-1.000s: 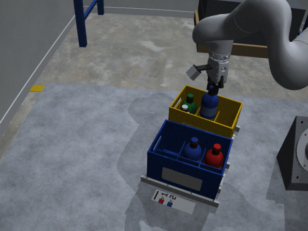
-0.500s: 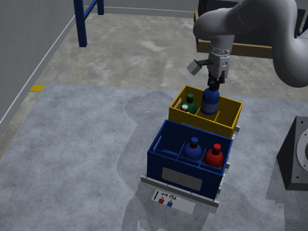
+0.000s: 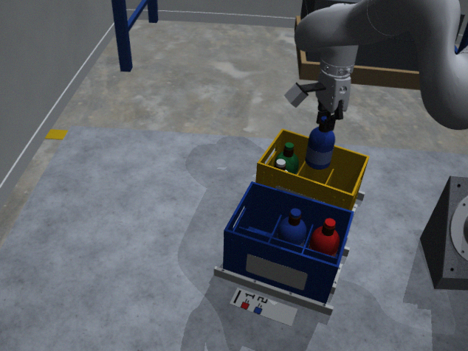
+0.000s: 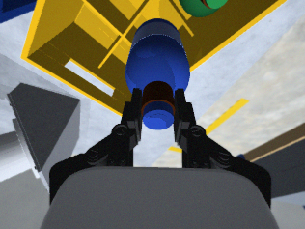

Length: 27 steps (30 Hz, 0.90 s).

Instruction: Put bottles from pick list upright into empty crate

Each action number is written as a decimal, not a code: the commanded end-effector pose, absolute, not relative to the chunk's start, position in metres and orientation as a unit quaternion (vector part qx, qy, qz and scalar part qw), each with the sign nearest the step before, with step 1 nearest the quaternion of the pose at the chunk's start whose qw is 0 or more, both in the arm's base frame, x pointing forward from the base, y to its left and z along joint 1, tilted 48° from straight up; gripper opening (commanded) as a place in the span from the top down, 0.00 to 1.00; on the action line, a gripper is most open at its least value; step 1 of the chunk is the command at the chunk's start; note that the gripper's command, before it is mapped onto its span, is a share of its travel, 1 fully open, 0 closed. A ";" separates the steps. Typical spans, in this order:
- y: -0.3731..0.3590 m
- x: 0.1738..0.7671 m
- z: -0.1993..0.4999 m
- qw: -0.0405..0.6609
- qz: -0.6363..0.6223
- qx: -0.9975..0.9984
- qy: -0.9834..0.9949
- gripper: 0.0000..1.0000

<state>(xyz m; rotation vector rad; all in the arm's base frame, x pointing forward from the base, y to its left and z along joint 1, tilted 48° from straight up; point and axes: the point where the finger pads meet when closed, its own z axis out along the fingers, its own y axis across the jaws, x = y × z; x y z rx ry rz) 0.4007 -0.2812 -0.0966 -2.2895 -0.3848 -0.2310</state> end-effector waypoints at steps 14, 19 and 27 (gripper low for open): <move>-0.302 0.400 -0.079 0.392 -0.092 -0.903 -0.152 1.00; -0.305 0.400 -0.075 0.392 -0.092 -0.903 -0.152 1.00; -0.315 0.399 -0.066 0.392 -0.092 -0.903 -0.152 1.00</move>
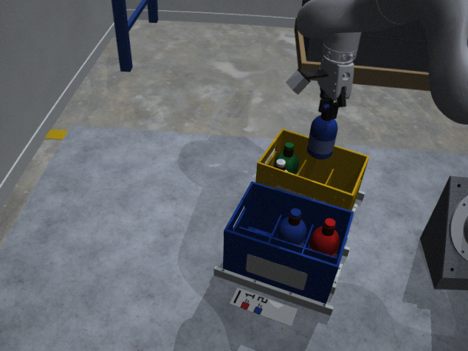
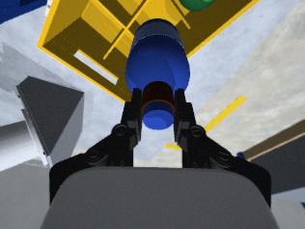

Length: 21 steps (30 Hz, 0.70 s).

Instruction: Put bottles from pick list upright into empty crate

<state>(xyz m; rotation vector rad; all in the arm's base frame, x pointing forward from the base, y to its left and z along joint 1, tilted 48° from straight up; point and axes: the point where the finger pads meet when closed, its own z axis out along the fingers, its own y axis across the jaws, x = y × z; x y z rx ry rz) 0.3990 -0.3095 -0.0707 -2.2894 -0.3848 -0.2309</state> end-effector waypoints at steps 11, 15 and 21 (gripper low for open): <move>-0.324 0.399 -0.058 0.392 -0.092 -0.903 -0.152 1.00; -0.324 0.399 -0.058 0.392 -0.092 -0.903 -0.152 1.00; -0.321 0.402 -0.054 0.392 -0.092 -0.903 -0.152 1.00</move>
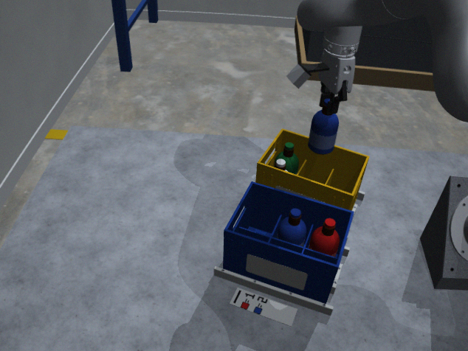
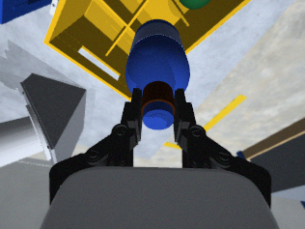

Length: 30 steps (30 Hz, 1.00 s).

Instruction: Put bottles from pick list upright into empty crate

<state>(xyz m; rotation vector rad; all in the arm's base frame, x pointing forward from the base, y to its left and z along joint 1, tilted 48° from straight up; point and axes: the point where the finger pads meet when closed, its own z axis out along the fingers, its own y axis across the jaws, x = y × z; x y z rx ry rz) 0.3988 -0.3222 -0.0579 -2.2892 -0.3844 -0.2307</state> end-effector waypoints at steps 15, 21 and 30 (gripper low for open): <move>-0.308 0.419 -0.039 0.392 -0.092 -0.903 -0.152 1.00; -0.304 0.424 -0.034 0.392 -0.092 -0.903 -0.152 1.00; -0.295 0.435 -0.024 0.392 -0.092 -0.903 -0.152 1.00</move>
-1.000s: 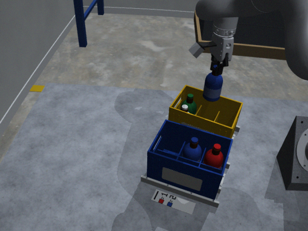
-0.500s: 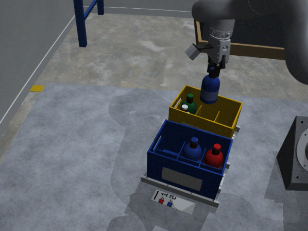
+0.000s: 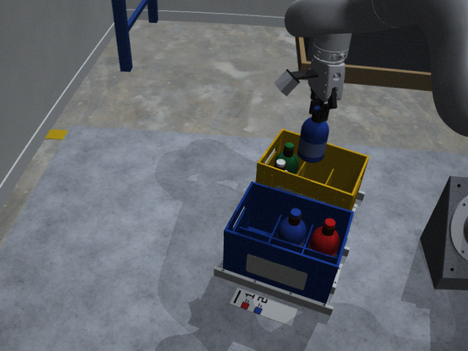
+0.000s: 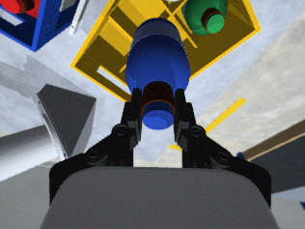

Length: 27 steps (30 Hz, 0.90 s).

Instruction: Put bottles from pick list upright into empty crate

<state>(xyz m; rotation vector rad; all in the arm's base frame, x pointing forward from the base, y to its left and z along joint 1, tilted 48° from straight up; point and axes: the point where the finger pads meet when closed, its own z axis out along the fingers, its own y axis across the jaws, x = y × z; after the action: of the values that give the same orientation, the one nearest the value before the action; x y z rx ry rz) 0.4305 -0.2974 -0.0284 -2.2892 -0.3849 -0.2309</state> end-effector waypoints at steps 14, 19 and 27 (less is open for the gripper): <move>-0.283 0.451 -0.010 0.393 -0.092 -0.902 -0.152 1.00; -0.278 0.457 -0.004 0.393 -0.092 -0.902 -0.152 1.00; -0.272 0.465 0.004 0.393 -0.092 -0.902 -0.152 1.00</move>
<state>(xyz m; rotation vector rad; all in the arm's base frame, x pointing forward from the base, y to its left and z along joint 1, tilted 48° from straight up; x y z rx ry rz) 0.4608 -0.2735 -0.0001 -2.2893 -0.3851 -0.2310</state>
